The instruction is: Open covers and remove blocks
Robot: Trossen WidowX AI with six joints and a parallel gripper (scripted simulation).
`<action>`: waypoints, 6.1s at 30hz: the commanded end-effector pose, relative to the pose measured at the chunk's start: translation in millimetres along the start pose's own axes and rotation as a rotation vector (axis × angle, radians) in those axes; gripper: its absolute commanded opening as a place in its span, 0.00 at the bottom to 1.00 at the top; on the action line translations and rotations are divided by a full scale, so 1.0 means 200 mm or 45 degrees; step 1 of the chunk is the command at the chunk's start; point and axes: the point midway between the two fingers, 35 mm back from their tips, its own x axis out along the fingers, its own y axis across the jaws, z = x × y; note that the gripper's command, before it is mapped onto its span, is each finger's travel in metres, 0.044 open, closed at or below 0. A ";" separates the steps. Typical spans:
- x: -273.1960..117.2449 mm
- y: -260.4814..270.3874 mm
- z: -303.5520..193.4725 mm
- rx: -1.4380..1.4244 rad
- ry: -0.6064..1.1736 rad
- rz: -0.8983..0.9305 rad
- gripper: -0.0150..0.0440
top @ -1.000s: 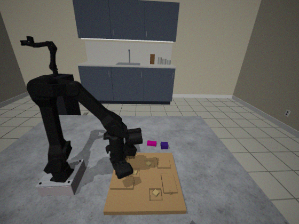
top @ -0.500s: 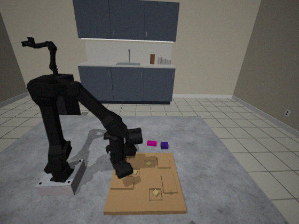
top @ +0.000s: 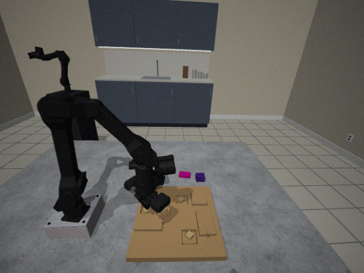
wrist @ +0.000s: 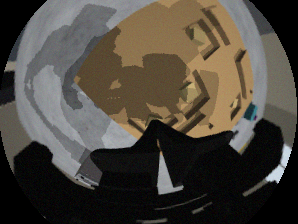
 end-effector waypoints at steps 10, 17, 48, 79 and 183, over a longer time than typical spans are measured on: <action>0.01 0.00 0.04 -1.546 -0.008 0.004 0.25; 0.01 0.01 0.05 -1.616 -0.008 0.003 0.25; -0.05 0.00 0.02 -1.760 -0.005 0.001 0.25; -0.07 -0.01 0.01 -1.766 -0.007 0.003 0.25; -0.25 -0.01 0.02 -1.764 -0.007 0.003 0.50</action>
